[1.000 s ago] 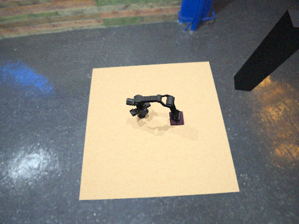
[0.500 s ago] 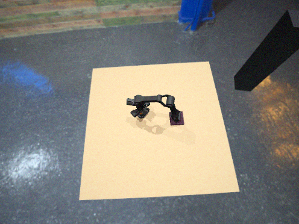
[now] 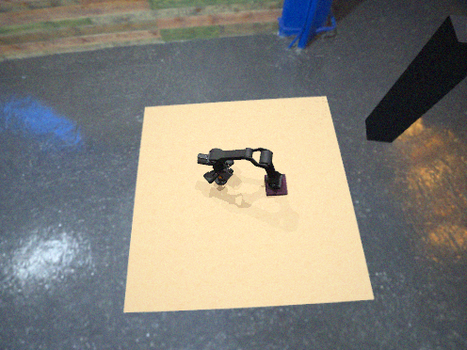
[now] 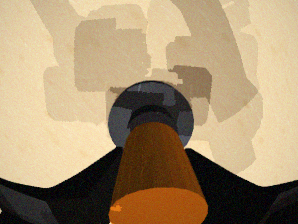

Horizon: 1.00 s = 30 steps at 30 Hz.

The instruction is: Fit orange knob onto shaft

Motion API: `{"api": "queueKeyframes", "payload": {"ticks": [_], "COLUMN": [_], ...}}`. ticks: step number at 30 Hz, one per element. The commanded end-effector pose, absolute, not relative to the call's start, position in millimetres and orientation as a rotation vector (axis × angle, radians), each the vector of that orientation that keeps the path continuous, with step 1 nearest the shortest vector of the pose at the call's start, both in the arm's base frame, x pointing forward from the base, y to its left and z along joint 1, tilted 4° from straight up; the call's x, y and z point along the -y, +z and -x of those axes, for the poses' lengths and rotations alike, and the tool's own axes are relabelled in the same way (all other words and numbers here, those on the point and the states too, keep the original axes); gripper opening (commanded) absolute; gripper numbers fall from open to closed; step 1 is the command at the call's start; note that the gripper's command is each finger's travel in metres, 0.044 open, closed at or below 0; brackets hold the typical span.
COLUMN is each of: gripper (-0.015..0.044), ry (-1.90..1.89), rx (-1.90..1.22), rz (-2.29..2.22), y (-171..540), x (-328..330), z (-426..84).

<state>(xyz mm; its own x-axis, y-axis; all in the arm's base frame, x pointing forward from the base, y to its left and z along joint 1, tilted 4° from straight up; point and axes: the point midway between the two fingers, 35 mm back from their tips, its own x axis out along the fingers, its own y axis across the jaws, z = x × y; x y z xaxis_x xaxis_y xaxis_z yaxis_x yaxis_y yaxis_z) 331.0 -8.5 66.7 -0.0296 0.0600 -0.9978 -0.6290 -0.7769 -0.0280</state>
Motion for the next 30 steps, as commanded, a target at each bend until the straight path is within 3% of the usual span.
{"api": "queueKeyframes", "payload": {"ticks": [1, 9, 30], "gripper": [0.0000, 0.0000, 0.0000], "ry": [1.856, 1.980, 1.980], "rx": [-0.595, -0.412, -0.412], "rz": [1.775, 1.906, 1.905], "y": [70.9, 70.4, 68.6], "x": [9.0, 9.2, 9.2], "z": [-332.9, -333.1, -331.0]}}
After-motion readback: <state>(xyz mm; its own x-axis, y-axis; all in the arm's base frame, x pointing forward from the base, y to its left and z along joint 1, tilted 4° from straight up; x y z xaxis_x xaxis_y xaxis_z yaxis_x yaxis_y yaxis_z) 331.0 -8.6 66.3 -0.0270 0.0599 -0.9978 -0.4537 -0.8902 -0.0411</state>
